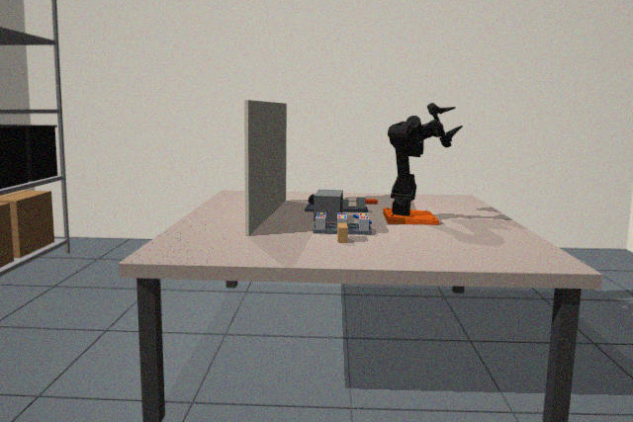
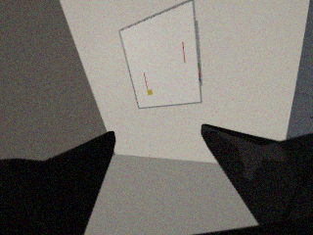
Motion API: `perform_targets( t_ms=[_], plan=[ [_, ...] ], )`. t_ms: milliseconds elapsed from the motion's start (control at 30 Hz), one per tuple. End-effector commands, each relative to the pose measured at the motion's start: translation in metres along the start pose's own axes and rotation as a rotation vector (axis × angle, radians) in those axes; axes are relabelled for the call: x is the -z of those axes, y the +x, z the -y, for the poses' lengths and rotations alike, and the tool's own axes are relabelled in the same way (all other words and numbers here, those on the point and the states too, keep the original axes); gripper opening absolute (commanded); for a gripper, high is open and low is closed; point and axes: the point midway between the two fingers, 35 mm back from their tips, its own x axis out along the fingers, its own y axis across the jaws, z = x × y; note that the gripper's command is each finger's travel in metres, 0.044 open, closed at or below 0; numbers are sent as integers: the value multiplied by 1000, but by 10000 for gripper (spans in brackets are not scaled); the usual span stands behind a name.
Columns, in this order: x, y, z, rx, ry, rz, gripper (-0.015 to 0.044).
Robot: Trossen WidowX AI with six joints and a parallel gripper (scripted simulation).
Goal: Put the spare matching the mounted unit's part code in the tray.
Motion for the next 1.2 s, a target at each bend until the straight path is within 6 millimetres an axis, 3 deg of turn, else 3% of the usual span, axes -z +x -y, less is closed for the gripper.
perform_targets(
  t_ms=[0, 200, 267, 567, 733, 900, 1033, 1167],
  plan=[
    [0, 0, 0, 0, 0, 0, 426],
    [1, 0, 0, 1, -1, -4, 440],
    [10, -1, -1, 7, -13, -36, 440],
    [113, -31, -12, 38, -170, -415, 440],
    [179, -76, -24, 11, -301, -703, 440],
    [231, -137, -39, -51, -420, -993, 440],
    [260, -195, -53, -124, -508, -1223, 440],
    [274, -255, -68, -214, -586, -1437, 440]
  ],
)
